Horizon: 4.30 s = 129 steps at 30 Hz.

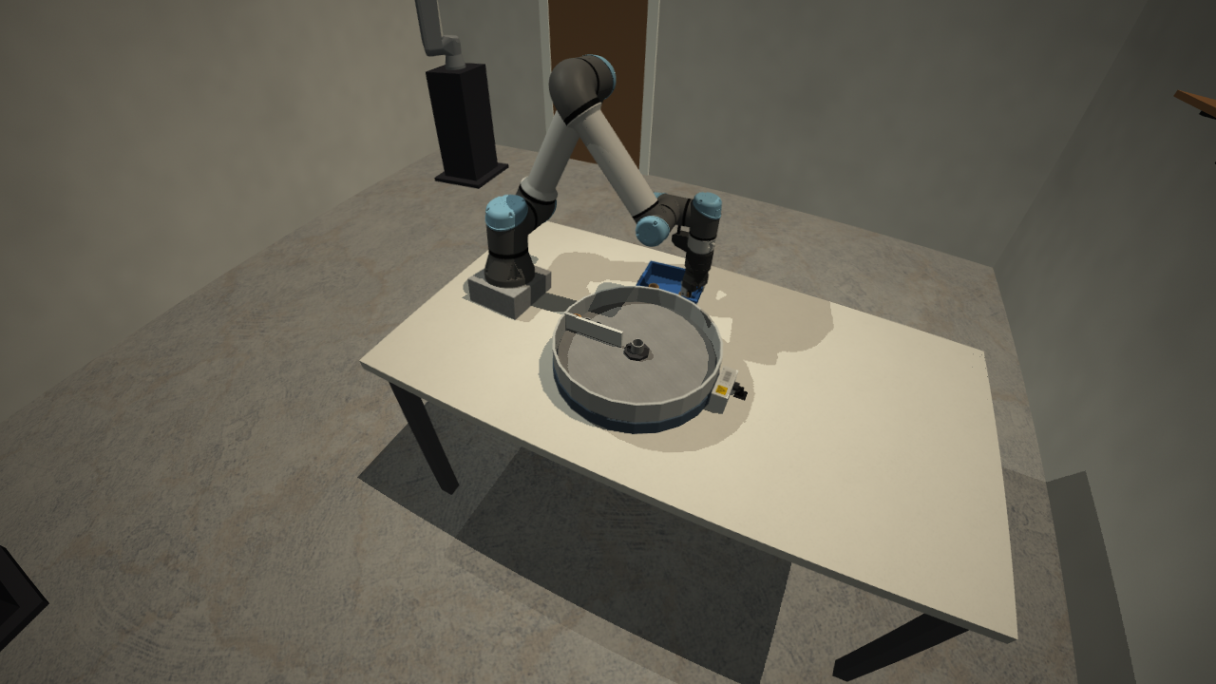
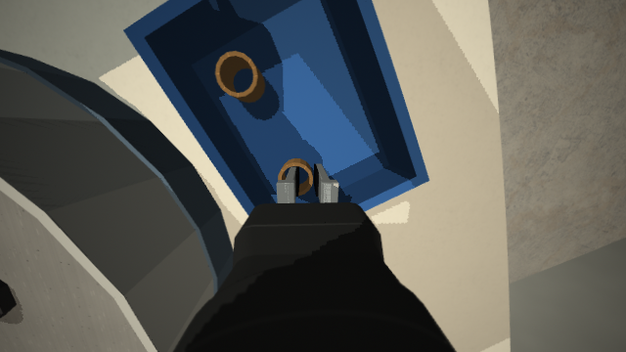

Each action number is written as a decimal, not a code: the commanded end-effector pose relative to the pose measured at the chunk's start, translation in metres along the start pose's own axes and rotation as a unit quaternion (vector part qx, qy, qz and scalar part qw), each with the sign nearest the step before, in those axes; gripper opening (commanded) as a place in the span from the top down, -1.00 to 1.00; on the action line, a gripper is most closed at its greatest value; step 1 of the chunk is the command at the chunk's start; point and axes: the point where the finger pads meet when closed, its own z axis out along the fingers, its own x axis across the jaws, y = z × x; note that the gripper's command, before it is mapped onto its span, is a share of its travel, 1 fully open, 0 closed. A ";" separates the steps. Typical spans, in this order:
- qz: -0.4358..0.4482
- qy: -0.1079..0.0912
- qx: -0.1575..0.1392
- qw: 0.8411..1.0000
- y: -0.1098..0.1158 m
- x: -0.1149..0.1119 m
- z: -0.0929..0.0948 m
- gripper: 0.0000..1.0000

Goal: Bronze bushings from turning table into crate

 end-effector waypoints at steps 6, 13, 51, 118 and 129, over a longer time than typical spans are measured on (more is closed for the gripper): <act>0.000 0.000 -0.001 1.000 0.000 0.000 -0.001 0.16; 0.000 0.000 -0.001 1.000 0.000 0.000 -0.003 0.16; 0.000 0.000 -0.001 1.000 0.001 0.001 -0.018 0.16; 0.000 0.001 -0.001 1.000 0.001 0.001 -0.110 0.16; 0.000 0.001 -0.001 1.000 0.001 0.001 -0.110 0.16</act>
